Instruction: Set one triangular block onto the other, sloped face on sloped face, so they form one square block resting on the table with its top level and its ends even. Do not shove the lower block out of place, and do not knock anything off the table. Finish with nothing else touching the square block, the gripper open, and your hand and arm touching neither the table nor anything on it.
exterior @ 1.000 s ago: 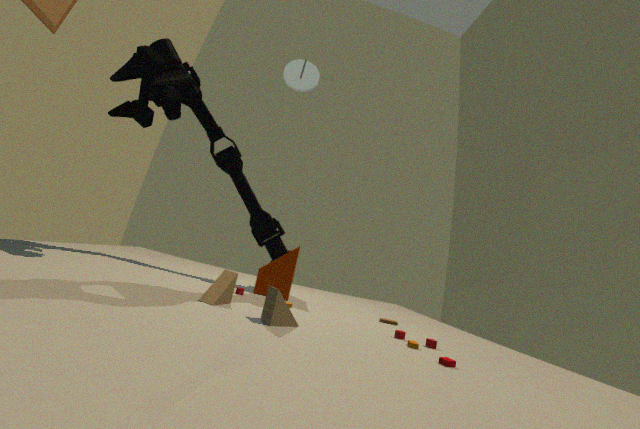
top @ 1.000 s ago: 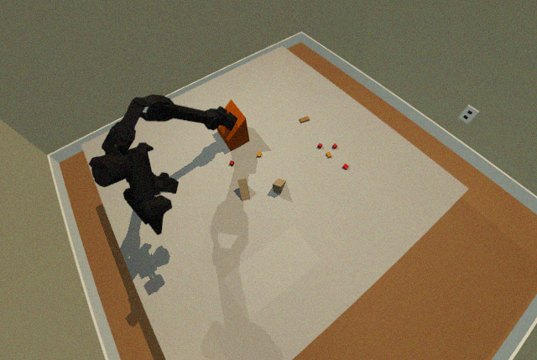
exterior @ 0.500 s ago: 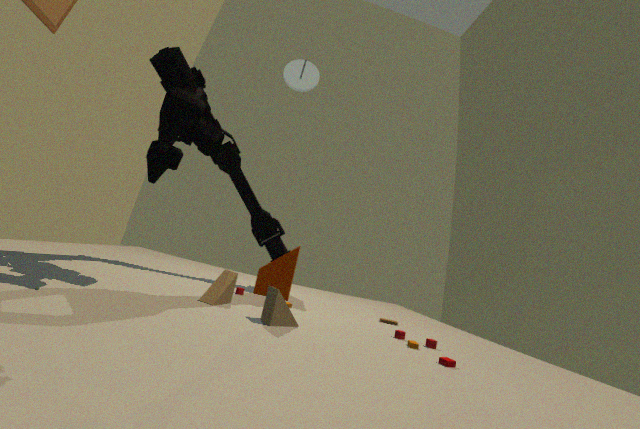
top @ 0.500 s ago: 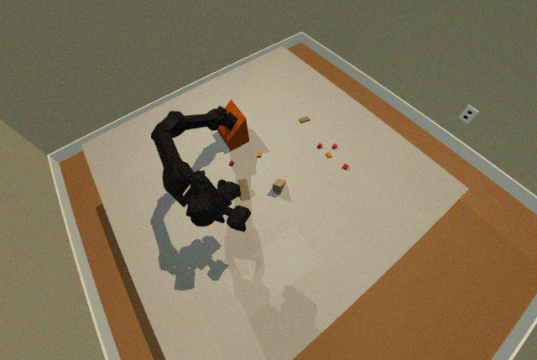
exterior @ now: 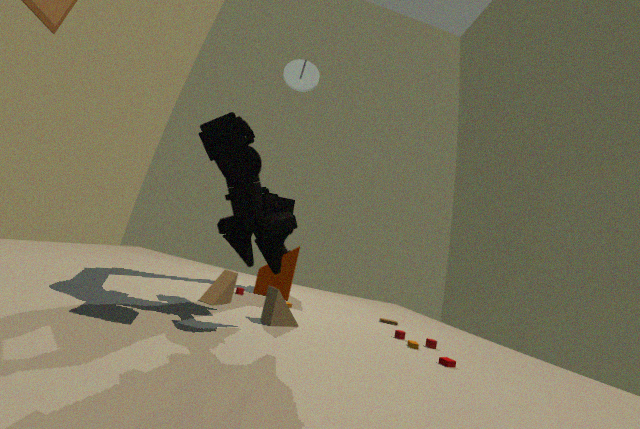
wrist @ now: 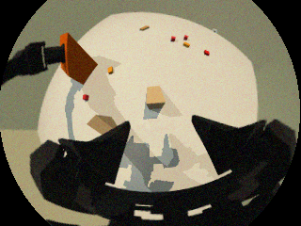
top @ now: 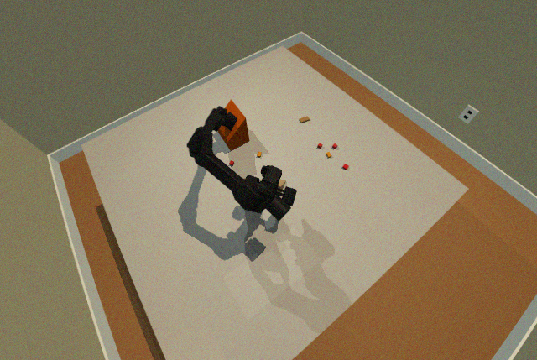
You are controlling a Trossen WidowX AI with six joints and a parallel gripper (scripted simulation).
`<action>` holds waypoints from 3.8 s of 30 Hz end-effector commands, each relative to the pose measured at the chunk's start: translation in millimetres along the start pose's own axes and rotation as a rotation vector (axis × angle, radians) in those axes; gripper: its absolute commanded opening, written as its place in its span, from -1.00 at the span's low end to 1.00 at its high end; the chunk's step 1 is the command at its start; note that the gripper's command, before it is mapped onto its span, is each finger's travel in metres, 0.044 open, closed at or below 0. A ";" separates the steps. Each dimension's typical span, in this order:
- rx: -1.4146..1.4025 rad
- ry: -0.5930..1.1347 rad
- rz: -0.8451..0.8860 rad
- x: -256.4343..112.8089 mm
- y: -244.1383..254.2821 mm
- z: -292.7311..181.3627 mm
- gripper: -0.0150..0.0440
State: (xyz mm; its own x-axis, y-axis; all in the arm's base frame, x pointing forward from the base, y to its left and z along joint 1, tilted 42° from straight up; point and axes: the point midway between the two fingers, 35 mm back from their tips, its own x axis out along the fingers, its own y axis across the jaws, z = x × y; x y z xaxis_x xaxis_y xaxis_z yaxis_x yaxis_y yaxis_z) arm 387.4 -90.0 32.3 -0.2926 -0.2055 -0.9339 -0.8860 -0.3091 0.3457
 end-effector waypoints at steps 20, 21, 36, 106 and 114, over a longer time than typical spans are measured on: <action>0.025 -0.040 0.031 33.2 0.8 6.4 1.00; 0.025 -0.040 0.031 34.8 0.7 6.3 1.00; 0.025 -0.040 0.031 59.4 0.8 6.2 1.00; 0.021 0.263 0.033 99.7 4.5 32.3 -0.49; 0.017 0.469 0.034 99.5 4.0 47.4 -0.49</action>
State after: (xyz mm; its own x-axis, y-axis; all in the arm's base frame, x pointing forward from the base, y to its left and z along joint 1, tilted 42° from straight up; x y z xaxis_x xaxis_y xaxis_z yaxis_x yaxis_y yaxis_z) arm 340.8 -72.6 -63.1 -0.1668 -0.5522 -0.8169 -0.8831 -0.2849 0.3728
